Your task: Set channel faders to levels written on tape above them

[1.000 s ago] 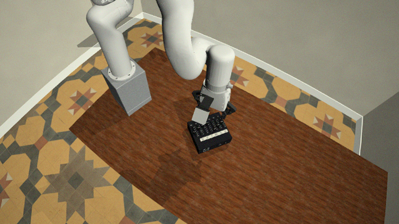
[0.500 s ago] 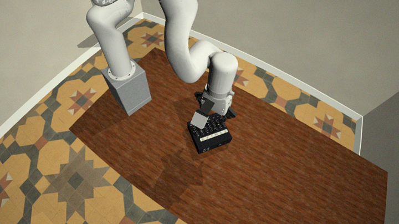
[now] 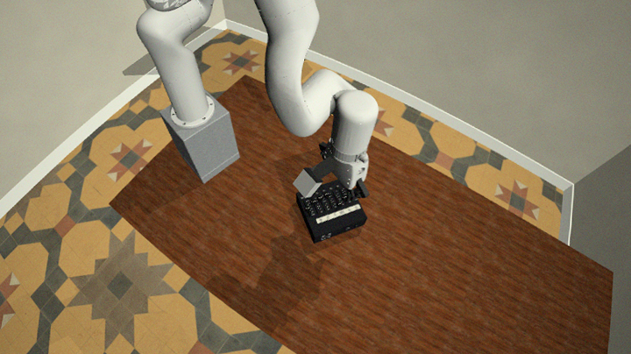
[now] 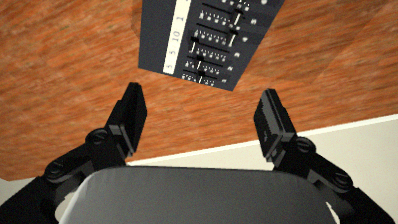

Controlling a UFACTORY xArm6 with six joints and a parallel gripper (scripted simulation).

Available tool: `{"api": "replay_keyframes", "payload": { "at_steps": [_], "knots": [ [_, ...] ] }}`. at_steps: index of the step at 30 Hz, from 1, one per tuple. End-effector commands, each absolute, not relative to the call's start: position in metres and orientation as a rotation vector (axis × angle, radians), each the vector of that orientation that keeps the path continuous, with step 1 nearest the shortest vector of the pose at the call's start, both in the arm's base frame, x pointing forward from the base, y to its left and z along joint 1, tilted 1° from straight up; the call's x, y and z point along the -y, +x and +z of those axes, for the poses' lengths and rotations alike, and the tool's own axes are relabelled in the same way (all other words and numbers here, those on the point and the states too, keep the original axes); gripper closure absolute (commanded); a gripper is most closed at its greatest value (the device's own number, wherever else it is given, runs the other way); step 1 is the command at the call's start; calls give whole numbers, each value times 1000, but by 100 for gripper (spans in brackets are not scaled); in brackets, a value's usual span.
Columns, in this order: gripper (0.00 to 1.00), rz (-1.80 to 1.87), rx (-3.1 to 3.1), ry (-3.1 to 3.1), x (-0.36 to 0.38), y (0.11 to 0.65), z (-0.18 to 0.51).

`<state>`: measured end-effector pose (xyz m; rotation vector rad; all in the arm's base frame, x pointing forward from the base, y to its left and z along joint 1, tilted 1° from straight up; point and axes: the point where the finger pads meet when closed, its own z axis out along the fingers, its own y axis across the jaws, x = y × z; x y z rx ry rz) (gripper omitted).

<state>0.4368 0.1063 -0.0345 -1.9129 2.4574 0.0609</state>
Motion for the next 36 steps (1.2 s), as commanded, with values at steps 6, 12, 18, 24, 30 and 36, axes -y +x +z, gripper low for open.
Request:
{"api": "replay_keyframes", "payload": {
  "at_steps": [6, 12, 18, 24, 30, 36],
  "knots": [
    [0, 35, -2895, -1189, -113, 450, -52],
    [0, 68, -3028, -754, -119, 459, -69],
    [0, 91, -3109, -254, -124, 465, -85],
    [0, 90, -3119, 220, -126, 468, -93],
    [0, 58, -3066, 670, -128, 470, -98],
    [100, 31, -3045, 784, -128, 470, -99]
  ]
}}
